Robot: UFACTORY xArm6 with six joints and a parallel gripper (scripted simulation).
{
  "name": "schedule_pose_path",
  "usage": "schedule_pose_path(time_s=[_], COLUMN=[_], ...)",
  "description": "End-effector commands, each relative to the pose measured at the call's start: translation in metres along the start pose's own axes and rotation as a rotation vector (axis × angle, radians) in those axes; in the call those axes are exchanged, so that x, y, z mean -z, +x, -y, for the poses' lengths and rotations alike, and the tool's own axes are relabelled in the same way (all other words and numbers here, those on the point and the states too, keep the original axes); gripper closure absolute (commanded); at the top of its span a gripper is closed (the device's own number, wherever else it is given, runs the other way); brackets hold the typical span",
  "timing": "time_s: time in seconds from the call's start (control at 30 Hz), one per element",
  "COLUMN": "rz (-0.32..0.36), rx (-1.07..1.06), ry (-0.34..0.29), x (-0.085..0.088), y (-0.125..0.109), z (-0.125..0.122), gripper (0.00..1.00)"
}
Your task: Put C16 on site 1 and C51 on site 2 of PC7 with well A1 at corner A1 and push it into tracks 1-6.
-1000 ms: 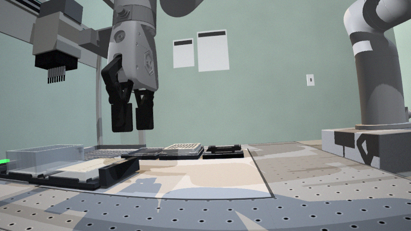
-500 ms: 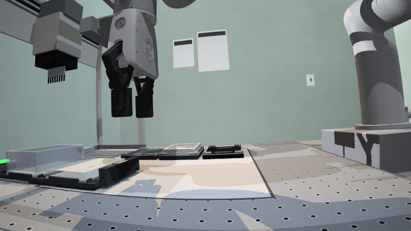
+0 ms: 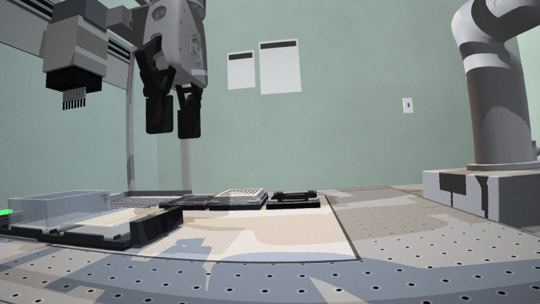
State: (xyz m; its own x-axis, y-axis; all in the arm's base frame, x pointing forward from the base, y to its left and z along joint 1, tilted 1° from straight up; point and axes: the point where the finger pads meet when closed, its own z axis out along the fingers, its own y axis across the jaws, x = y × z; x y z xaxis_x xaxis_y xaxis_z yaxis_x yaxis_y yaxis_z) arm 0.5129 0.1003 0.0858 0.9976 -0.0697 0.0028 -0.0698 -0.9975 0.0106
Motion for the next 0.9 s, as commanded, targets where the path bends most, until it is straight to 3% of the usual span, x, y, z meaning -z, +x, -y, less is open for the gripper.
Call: schedule_pose_path(time_s=[0.0,0.87], rz=[-0.005,-0.005], rx=[0.000,0.000], ry=[0.001,0.001], x=[0.008,0.043], y=[0.001,0.001], z=[0.000,0.000], gripper=[0.18,0.18])
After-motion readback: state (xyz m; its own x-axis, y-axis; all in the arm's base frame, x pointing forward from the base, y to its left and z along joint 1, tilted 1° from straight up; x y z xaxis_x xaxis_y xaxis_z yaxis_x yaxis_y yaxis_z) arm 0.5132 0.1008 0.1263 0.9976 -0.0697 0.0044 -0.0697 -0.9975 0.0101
